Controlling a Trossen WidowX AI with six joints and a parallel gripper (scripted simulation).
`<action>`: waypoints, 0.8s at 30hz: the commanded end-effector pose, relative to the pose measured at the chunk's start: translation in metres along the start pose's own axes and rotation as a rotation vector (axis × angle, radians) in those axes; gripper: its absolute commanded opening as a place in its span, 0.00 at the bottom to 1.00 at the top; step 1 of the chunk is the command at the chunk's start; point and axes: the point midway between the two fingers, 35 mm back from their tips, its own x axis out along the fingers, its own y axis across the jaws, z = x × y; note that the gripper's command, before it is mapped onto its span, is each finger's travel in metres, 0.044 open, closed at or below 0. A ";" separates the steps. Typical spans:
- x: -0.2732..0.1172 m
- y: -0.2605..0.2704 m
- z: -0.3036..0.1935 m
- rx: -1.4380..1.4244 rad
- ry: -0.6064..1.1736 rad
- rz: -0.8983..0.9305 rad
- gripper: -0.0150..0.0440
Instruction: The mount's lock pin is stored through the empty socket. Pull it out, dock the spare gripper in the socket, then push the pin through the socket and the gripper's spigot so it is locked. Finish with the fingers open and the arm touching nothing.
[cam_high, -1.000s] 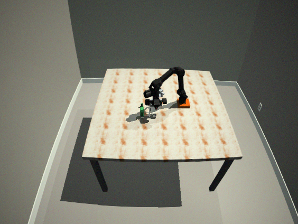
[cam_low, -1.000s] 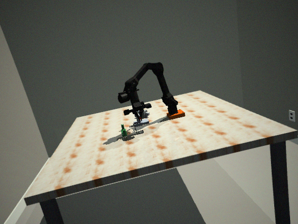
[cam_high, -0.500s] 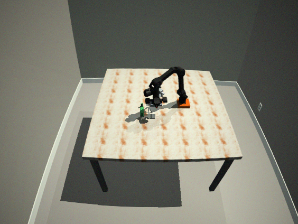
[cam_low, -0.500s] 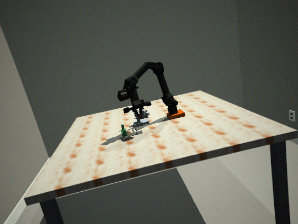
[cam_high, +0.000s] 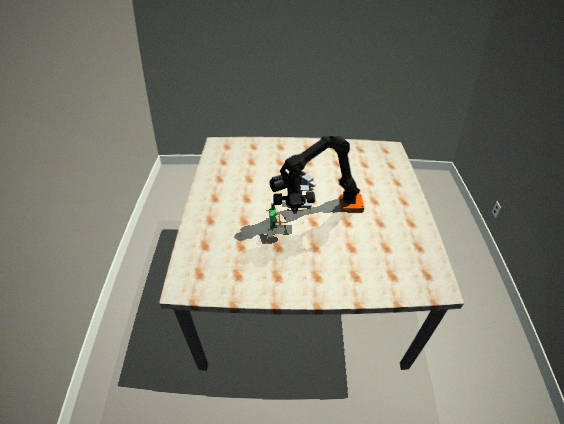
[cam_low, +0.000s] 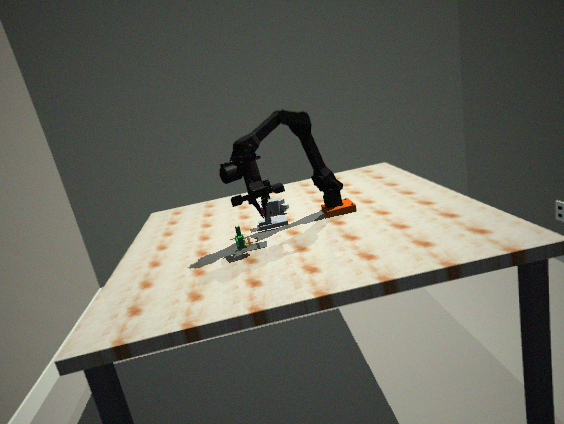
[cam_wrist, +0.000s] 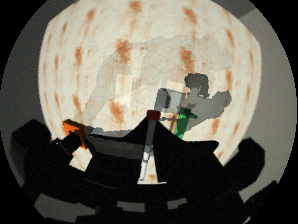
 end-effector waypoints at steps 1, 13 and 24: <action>-0.003 -0.012 0.006 -0.004 -0.003 -0.004 0.25; -0.008 -0.043 0.020 -0.011 -0.003 -0.006 0.25; -0.008 -0.071 0.032 -0.023 -0.008 -0.004 0.25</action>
